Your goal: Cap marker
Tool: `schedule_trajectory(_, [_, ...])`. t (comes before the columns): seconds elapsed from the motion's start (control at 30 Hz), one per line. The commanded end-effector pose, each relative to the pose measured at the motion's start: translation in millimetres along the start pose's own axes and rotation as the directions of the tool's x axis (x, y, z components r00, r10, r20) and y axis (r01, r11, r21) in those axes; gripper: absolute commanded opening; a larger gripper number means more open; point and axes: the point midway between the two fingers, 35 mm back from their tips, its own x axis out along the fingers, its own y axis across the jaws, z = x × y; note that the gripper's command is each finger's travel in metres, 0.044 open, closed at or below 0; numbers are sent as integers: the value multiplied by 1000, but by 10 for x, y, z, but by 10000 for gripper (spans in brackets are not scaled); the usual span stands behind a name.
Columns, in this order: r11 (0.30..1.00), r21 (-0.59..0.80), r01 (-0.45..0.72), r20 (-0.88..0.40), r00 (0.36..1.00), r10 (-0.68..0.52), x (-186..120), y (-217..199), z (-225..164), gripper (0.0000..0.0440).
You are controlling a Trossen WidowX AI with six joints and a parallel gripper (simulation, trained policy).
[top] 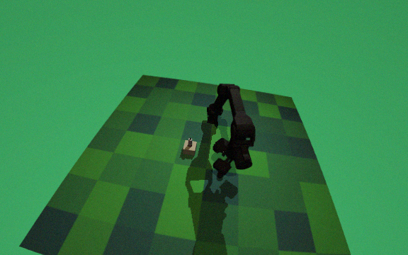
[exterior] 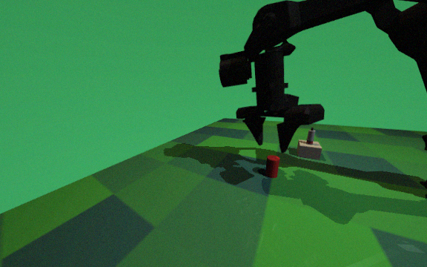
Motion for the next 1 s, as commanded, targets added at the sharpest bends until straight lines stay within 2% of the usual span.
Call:
schedule_trajectory(0.0, [1000, -1, 17, 8, 1000, -17, 72, 17, 10, 309])
schedule_trajectory(0.83, [994, -21, 103, 85, 991, -101, 572, 10, 147, 264])
schedule_trajectory(0.97, [994, -31, 102, 100, 990, -98, 632, 6, 174, 245])
